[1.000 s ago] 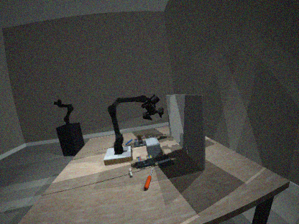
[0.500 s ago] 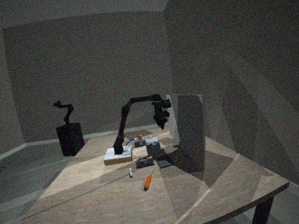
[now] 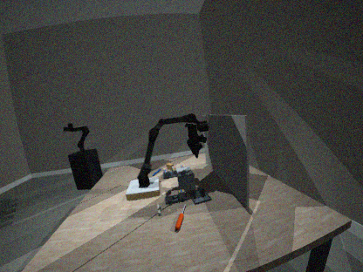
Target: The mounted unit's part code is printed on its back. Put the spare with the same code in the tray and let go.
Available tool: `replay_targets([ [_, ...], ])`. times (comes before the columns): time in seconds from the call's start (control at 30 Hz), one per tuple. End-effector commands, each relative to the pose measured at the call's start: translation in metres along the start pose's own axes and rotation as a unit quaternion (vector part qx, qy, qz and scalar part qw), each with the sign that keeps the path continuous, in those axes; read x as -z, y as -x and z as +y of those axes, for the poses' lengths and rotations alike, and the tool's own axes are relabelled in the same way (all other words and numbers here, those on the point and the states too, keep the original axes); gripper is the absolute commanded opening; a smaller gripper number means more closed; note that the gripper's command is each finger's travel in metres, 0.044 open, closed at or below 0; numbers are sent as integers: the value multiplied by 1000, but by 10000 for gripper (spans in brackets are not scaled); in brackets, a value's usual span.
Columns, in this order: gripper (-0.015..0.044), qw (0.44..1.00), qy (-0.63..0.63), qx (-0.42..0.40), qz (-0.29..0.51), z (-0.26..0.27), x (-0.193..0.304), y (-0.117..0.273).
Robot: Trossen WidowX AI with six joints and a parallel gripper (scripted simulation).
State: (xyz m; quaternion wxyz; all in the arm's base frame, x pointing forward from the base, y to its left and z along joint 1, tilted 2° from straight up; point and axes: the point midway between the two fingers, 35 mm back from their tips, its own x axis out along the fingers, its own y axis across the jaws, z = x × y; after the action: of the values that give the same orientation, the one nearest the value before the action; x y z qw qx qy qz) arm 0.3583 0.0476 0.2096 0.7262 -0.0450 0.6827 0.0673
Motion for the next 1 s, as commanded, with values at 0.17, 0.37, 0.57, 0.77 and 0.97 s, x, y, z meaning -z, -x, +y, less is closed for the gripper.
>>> replay_targets([
  [0.17, 440, 997, 79, 2, 2, 24, 5, -5],
  [0.37, 440, 915, 403, -4, 3, 117, 46, -29],
  [0.57, 440, 731, 682, -9, 2, 187, 113, -54],
  [0.77, 440, 673, 740, -10, 1, 200, 132, -60],
  [0.97, 335, 673, 740, -10, 1, 200, 135, -76],
])
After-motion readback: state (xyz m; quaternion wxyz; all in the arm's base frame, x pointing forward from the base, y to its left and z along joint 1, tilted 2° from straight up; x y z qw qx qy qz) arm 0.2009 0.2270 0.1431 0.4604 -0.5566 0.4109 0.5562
